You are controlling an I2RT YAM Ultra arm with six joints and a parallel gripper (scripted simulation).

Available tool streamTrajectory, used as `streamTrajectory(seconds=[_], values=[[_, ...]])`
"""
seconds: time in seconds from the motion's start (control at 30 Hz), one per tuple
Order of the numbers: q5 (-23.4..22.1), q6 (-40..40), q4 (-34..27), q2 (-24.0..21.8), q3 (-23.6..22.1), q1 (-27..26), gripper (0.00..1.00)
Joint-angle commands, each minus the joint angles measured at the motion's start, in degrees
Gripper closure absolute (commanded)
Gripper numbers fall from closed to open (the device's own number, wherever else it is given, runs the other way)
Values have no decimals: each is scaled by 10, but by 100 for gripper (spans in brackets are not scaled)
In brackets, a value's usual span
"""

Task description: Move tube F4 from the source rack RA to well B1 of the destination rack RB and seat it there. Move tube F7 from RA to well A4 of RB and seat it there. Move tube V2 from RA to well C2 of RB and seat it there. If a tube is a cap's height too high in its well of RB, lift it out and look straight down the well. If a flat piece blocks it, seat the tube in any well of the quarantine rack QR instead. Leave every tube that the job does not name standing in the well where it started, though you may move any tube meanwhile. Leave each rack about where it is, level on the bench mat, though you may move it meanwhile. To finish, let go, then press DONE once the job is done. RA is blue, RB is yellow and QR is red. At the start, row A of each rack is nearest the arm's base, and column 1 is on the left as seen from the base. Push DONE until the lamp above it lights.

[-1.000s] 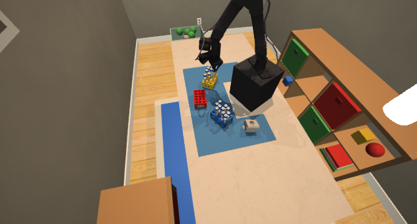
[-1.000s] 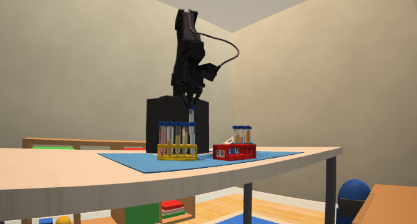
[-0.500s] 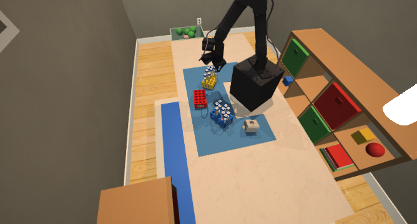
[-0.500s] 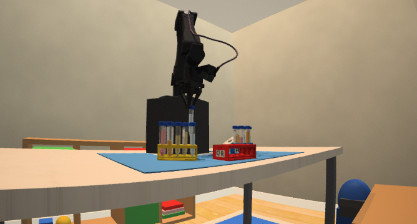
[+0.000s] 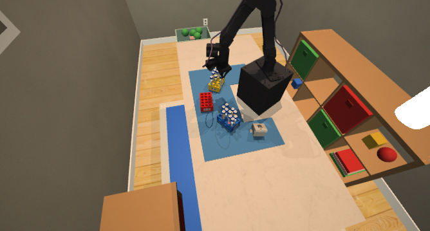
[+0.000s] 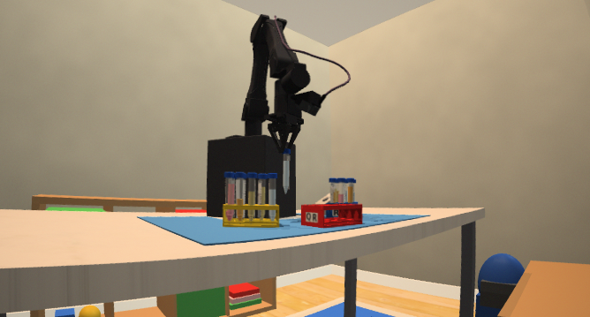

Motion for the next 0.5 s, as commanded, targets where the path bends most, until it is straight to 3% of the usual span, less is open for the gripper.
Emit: streamTrajectory(seconds=[0.0,0.47], values=[[0,34,-11,11,18,25,100],[2,112,-23,36,55,103,100]])
